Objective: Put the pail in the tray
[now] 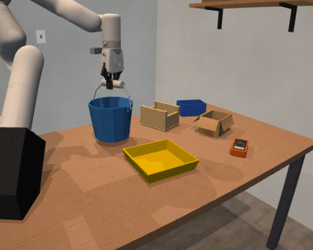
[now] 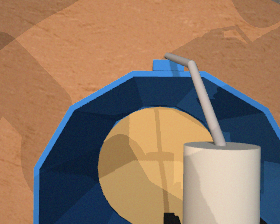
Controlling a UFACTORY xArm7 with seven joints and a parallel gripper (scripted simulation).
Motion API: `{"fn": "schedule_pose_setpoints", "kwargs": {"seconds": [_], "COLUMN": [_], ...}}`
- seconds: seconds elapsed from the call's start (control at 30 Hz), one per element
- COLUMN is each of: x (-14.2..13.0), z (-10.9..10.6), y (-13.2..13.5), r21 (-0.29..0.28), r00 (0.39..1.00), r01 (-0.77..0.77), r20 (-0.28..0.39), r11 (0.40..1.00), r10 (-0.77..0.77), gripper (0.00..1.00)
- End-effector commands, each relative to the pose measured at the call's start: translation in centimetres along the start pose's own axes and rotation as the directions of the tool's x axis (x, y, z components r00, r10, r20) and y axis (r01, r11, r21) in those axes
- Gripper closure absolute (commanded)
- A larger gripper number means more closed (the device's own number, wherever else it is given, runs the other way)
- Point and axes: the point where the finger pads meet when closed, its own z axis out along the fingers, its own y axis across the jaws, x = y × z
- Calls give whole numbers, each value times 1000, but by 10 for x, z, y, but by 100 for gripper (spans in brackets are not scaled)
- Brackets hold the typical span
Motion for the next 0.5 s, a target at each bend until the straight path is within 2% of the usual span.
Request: {"fn": "schedule_pose_setpoints", "kwargs": {"seconds": [0.0, 0.47], "x": [-1, 0], "z": [-7, -30], "y": [1, 1], "r21": [-4, -4], "r00": [1000, 1000], "r01": [0, 0], "r20": [2, 2], "r11": [1000, 1000], "r10": [0, 0], "gripper": [100, 100]}}
